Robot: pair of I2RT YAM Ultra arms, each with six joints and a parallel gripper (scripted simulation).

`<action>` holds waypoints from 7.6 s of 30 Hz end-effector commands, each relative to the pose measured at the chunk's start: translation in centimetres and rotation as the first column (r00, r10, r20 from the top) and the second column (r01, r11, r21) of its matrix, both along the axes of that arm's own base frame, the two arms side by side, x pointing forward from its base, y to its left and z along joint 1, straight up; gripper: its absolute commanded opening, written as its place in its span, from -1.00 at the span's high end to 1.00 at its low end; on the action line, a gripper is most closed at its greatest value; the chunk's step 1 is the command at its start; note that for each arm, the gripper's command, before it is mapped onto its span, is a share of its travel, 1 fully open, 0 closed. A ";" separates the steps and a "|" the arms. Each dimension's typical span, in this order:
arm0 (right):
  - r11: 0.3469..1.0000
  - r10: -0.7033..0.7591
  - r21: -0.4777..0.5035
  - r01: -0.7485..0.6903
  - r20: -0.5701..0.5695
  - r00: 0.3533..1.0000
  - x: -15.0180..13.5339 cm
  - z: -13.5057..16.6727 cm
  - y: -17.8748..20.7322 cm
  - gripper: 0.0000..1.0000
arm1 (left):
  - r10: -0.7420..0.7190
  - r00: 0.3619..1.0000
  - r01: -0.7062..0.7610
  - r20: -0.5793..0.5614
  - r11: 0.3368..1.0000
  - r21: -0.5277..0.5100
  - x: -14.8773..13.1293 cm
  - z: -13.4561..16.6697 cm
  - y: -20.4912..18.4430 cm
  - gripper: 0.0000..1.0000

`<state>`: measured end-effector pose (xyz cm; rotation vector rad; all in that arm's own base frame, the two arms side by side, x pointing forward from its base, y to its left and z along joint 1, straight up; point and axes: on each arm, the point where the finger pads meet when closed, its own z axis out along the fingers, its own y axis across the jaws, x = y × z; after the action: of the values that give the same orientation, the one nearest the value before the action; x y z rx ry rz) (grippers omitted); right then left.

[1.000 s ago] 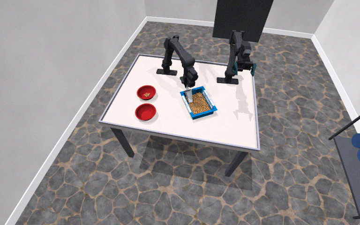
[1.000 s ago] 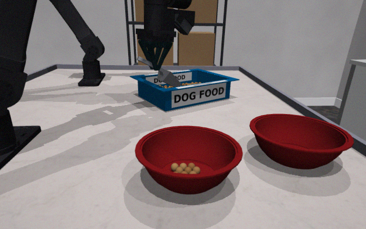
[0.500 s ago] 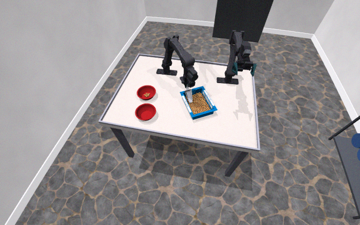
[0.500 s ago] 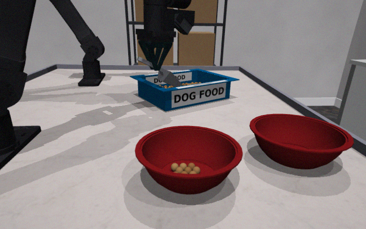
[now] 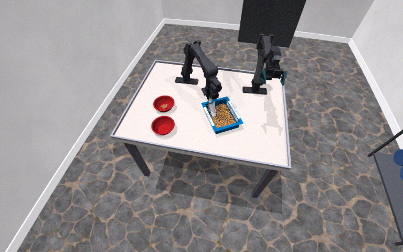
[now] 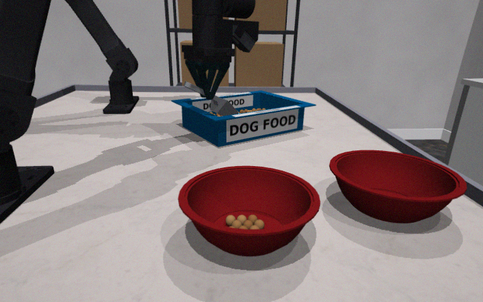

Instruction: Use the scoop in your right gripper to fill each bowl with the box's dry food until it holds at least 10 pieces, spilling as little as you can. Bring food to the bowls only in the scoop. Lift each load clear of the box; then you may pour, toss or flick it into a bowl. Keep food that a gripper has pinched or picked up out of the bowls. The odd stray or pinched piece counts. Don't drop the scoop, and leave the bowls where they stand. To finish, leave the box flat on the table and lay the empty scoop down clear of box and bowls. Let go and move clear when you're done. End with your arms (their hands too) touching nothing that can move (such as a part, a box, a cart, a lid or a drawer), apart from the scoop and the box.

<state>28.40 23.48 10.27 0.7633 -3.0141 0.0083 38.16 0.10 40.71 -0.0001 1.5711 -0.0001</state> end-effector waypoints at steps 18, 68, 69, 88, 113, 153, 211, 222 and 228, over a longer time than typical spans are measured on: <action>1.000 0.002 0.021 -0.002 0.024 1.000 2.3 -0.3 1.3 1.00 | 0.000 1.000 0.000 0.019 1.000 0.000 -0.3 0.9 0.0 -1.00; 0.998 -0.012 0.054 0.009 0.068 0.998 1.8 4.5 0.8 1.00 | 0.000 1.000 0.000 0.019 1.000 0.000 -0.3 0.9 0.0 0.49; 0.998 -0.012 0.055 0.009 0.068 0.998 1.9 4.5 0.8 1.00 | 0.000 1.000 0.000 0.019 1.000 0.000 -0.3 0.9 0.0 0.49; 0.998 -0.012 0.055 0.009 0.068 0.998 1.9 4.5 0.8 1.00 | -0.339 0.933 0.283 -0.117 0.897 -0.340 2.7 -10.6 -4.7 0.49; 0.998 -0.012 0.055 0.009 0.068 0.998 1.9 4.5 0.8 1.00 | -0.867 0.462 0.043 -0.187 0.232 -0.972 -9.8 -30.9 -12.0 0.49; 0.998 -0.012 0.055 0.009 0.068 0.998 1.9 4.5 0.8 1.00 | -0.885 0.409 -0.121 -0.222 0.189 -0.975 -12.4 -34.2 -13.9 0.49; 0.998 -0.012 0.055 0.009 0.068 0.998 1.9 4.5 0.8 1.00 | -0.883 0.428 -0.065 -0.194 0.184 -0.981 -9.2 -34.1 -18.0 0.49; 0.999 0.000 0.050 -0.005 0.092 0.996 0.2 4.0 0.9 1.00 | -0.883 0.430 -0.049 -0.188 0.185 -0.981 -9.1 -33.7 -17.8 0.49; 0.997 -0.003 0.074 -0.007 0.133 0.991 -0.2 4.8 1.0 1.00 | -0.883 0.430 -0.049 -0.188 0.185 -0.981 -9.1 -33.7 -17.8 0.49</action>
<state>28.09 24.01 14.06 0.7858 -3.0913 -0.0288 28.18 -17.69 6.15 -0.4948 2.1915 -1.7753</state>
